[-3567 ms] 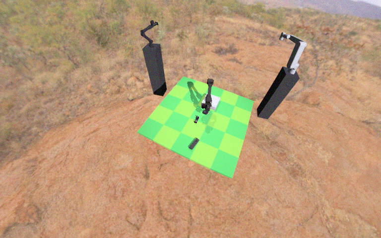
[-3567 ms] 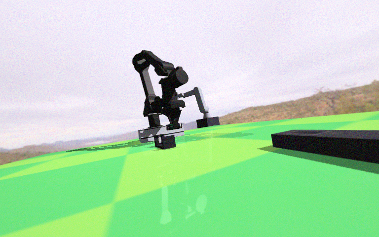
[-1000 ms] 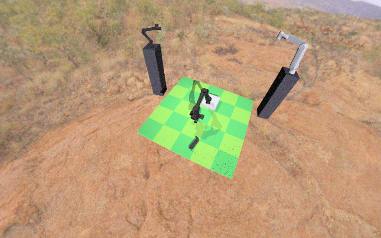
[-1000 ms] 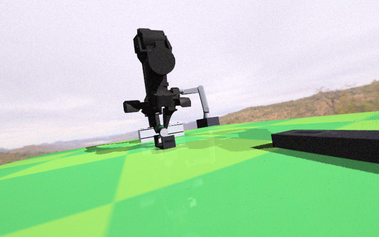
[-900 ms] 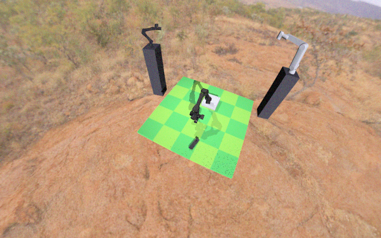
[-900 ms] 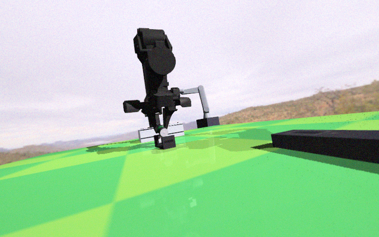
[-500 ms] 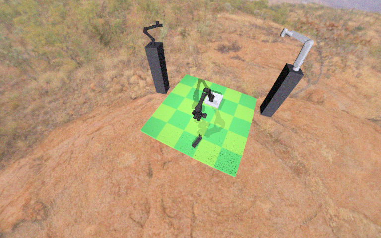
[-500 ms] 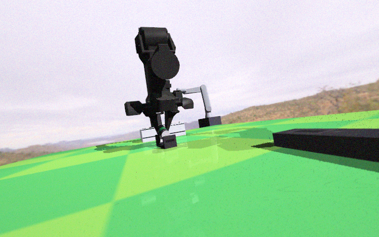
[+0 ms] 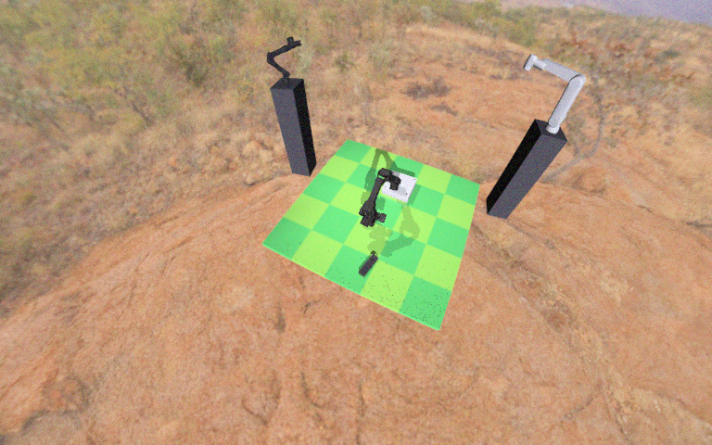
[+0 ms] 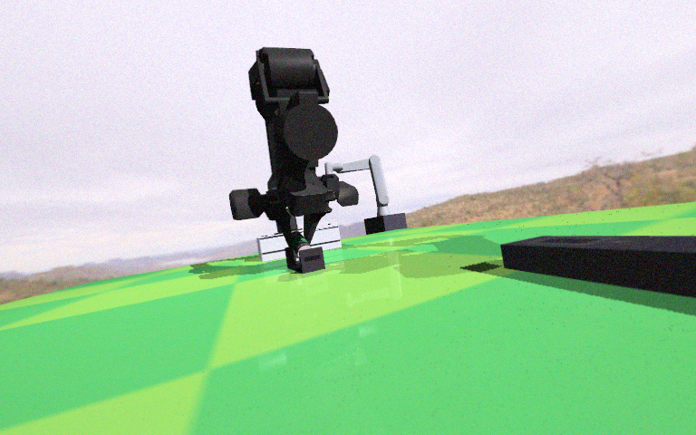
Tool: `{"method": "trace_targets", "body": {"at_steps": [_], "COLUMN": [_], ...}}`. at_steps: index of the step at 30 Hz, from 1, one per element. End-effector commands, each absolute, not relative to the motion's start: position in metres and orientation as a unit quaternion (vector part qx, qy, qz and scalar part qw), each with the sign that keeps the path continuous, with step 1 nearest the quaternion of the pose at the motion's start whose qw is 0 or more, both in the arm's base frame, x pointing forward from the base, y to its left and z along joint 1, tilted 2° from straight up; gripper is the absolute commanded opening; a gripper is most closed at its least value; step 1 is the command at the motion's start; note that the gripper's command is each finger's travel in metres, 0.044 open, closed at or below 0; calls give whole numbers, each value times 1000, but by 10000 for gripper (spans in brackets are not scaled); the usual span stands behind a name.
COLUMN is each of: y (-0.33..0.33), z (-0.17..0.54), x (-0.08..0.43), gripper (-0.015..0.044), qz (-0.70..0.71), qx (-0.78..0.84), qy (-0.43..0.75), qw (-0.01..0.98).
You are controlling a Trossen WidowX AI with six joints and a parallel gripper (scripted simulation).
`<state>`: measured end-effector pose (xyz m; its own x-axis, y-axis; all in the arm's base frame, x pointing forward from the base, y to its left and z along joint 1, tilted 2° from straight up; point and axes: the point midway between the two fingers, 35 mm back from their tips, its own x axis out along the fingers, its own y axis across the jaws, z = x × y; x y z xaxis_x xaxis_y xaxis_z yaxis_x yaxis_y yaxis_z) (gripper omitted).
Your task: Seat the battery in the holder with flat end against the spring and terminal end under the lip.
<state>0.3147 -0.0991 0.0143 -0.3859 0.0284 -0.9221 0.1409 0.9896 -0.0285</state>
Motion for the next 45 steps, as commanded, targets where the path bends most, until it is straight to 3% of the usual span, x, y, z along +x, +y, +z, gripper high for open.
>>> {"method": "trace_targets", "body": {"at_steps": [1, 45], "y": [-100, -103], "z": [11, 6], "x": [316, 336], "gripper": [83, 83], "qz": [-52, -50], "qx": [52, 56], "qy": [840, 852], "qw": [538, 518]}}
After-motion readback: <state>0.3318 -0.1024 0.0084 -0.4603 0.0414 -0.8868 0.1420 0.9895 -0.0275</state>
